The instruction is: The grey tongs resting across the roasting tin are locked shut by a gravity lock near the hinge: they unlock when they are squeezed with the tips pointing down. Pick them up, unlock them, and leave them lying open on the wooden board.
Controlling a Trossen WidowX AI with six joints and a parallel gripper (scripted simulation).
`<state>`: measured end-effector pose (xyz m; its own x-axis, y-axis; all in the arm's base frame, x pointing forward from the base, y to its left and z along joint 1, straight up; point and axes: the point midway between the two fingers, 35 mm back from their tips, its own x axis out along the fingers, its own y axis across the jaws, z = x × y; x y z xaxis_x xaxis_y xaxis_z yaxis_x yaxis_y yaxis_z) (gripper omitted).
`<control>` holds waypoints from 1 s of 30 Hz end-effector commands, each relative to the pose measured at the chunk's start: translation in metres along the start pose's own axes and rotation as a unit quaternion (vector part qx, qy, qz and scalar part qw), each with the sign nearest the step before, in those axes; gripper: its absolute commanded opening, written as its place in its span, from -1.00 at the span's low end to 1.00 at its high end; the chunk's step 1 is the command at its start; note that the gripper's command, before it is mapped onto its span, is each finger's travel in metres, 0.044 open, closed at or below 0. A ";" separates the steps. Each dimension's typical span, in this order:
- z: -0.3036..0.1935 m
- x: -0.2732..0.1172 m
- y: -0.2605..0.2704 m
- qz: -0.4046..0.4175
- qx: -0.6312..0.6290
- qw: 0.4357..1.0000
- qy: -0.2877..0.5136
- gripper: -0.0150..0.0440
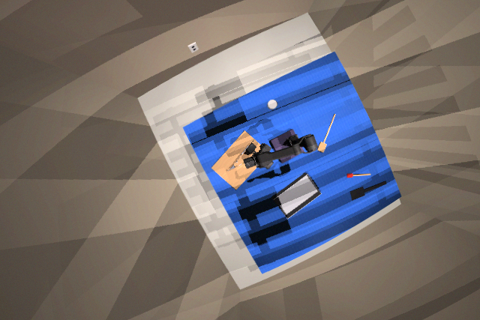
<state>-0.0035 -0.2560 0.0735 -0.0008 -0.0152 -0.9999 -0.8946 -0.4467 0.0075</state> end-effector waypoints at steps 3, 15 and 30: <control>0.017 0.001 -0.008 0.004 0.002 1.000 0.000 1.00; 0.015 -0.046 -0.007 -0.001 0.000 1.000 -0.002 1.00; 0.015 -0.046 -0.007 -0.001 0.000 1.000 -0.002 1.00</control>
<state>-0.0033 -0.2394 0.1182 -0.0012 -0.0116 -0.9999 -0.8947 -0.4465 0.0062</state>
